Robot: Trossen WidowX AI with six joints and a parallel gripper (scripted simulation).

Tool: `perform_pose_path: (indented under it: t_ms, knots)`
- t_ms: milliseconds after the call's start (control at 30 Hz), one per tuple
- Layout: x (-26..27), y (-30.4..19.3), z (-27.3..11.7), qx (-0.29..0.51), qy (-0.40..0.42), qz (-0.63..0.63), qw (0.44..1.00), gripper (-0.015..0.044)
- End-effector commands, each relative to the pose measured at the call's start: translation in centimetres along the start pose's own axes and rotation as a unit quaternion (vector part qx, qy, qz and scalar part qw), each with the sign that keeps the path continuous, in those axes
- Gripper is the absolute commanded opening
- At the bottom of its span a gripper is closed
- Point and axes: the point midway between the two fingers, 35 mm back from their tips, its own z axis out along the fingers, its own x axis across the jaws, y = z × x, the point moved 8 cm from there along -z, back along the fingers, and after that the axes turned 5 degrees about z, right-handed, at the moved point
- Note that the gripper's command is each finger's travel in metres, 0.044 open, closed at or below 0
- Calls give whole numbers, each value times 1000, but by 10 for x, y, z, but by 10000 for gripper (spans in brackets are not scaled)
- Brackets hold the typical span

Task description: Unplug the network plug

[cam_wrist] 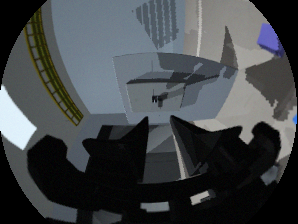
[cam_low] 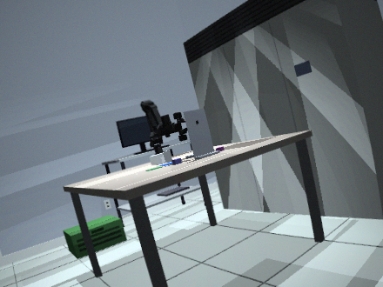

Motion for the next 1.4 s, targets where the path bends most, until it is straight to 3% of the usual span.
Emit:
perform_pose_path:
  t_ms: [0, 1000, 1367]
  knots:
    - [-2, 2, 6, -2, -5, 4, 1000, 156]
    - [-2, 13, 48, -2, -4, 3, 1000, 156]
    - [-2, 13, 48, -2, -4, 3, 1000, 83]
